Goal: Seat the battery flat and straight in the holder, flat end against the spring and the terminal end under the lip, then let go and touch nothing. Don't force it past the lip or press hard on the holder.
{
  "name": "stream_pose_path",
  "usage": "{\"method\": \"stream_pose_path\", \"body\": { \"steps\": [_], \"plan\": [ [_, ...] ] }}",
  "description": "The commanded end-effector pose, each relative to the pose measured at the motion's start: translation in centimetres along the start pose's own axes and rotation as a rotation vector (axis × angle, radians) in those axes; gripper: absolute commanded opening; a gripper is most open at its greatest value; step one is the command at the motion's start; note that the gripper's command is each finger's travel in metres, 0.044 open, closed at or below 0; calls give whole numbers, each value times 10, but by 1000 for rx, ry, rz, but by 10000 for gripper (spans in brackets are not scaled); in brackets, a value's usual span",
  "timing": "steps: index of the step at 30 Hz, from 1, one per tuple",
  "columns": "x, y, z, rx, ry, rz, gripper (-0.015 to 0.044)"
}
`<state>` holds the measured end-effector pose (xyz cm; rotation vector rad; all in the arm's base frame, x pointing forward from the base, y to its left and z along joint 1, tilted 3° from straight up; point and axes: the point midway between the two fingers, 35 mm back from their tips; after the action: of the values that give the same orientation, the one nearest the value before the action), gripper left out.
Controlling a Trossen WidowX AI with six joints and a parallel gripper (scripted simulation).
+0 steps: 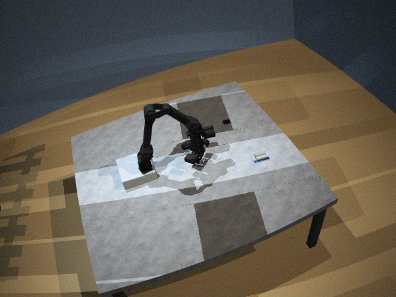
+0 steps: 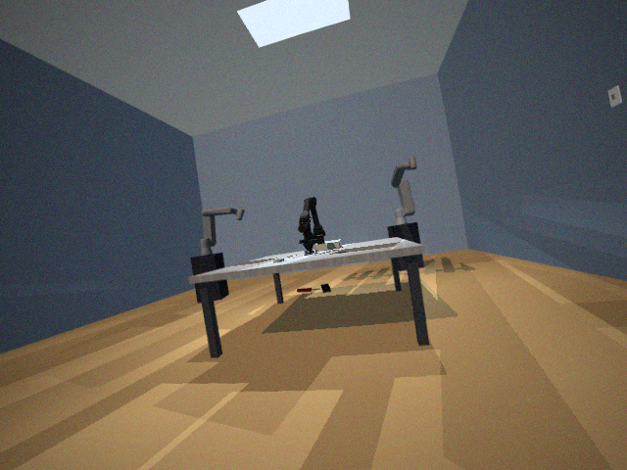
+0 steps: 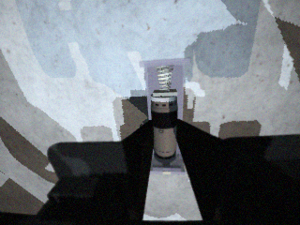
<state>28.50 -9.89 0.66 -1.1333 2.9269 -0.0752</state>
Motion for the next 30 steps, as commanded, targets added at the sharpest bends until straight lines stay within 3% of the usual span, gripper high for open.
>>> {"method": "stream_pose_path", "body": {
  "steps": [1, 5, 22, 24, 30],
  "plan": [
    [-1, -1, 0, 2, 0, -2, 70],
    [-1, -1, 0, 2, 0, -2, 172],
    [1, 0, -15, 0, 0, -1, 172],
    [1, 1, -19, -6, 3, -1, 225],
    [5, 2, -80, 0, 1, -1, 382]
  ]
}}
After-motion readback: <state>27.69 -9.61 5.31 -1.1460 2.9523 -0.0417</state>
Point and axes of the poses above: the point midway between the two fingers, 35 mm back from their tips, its own z axis out along the fingers, its own x axis across the jaws, y = z × x, and after that the axes turned 12 degrees about -z, right-handed
